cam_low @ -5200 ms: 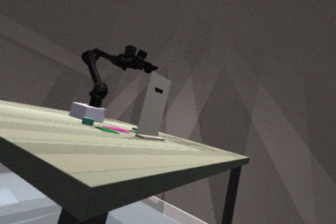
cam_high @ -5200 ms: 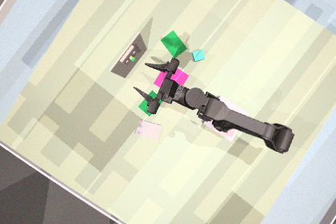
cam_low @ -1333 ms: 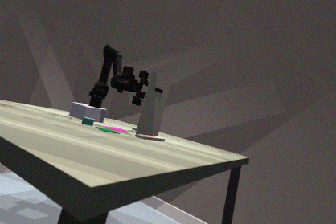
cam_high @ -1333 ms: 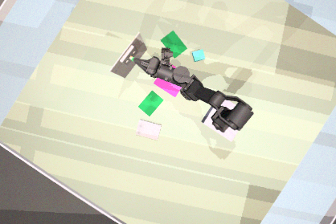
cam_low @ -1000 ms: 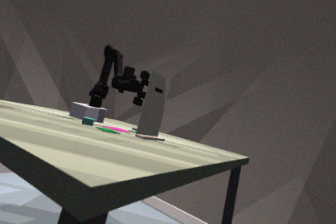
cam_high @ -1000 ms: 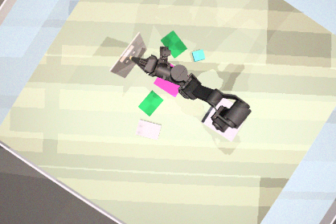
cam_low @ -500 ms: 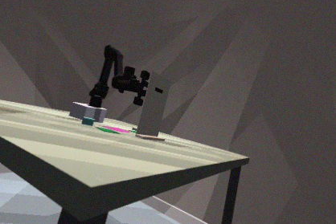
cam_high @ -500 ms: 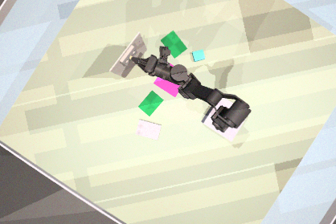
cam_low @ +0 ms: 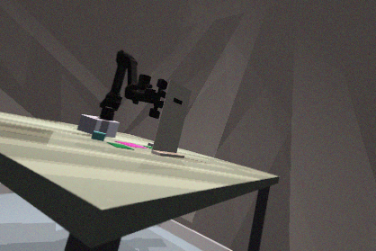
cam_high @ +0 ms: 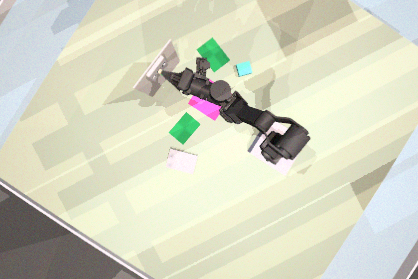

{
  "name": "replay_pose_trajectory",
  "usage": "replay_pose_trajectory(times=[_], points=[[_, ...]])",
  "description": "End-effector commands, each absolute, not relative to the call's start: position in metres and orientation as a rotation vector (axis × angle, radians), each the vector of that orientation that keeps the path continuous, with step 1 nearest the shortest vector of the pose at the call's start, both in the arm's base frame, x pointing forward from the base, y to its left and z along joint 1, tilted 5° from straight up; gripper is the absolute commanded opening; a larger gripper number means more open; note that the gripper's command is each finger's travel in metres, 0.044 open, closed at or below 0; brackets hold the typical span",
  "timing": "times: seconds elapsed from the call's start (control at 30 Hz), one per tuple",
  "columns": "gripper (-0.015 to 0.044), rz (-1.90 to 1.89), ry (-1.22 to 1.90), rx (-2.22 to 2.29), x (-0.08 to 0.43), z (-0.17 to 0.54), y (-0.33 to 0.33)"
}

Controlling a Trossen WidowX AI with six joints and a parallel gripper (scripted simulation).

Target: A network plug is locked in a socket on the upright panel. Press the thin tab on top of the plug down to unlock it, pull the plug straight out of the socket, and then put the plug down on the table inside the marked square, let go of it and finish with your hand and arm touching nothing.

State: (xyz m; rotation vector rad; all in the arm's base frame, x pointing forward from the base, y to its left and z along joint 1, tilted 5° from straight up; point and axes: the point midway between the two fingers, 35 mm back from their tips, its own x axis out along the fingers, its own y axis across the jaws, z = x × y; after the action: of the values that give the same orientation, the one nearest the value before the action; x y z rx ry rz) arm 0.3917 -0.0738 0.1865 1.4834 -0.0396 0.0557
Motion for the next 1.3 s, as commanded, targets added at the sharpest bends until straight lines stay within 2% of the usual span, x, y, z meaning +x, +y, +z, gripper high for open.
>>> replay_pose_trajectory(times=[0.0, 1.27], points=[[0.0, 0.053, -0.041, 1.489, 0.389, 0.186, -0.073], [0.0, 0.052, -0.039, 1.49, 0.367, 0.183, -0.067]])
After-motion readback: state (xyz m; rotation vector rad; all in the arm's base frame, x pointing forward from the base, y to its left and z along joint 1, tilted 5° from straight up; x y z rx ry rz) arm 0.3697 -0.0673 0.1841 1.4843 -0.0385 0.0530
